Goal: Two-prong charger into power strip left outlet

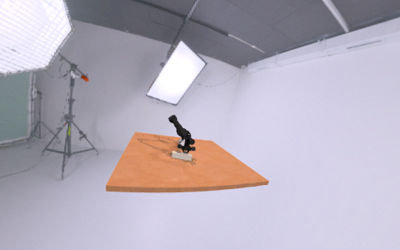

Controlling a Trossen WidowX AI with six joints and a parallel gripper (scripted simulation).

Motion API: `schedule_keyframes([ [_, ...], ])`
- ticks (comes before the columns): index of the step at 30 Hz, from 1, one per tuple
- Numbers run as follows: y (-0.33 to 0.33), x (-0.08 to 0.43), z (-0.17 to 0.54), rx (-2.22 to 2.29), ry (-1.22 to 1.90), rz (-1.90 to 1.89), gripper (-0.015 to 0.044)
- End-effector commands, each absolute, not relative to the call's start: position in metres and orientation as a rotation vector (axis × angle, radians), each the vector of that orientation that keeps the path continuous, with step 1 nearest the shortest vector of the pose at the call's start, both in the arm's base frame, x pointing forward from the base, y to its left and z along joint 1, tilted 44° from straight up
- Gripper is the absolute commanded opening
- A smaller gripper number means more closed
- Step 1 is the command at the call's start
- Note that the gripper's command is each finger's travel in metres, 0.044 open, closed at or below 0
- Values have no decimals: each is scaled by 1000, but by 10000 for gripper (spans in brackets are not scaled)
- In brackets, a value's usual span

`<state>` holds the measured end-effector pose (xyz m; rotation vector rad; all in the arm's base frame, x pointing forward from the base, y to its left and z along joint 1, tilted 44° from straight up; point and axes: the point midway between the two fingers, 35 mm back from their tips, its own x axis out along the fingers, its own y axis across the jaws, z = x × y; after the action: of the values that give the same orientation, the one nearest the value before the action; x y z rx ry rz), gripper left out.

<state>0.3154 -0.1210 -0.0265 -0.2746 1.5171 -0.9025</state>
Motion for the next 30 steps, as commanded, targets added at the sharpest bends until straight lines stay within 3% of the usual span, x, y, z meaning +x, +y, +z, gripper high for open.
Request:
schedule_keyframes([
  [1, -122, 317, -26, -281, 1517, -902, 0],
  [30, -123, 319, -25, -281, 1516, -902, 0],
])
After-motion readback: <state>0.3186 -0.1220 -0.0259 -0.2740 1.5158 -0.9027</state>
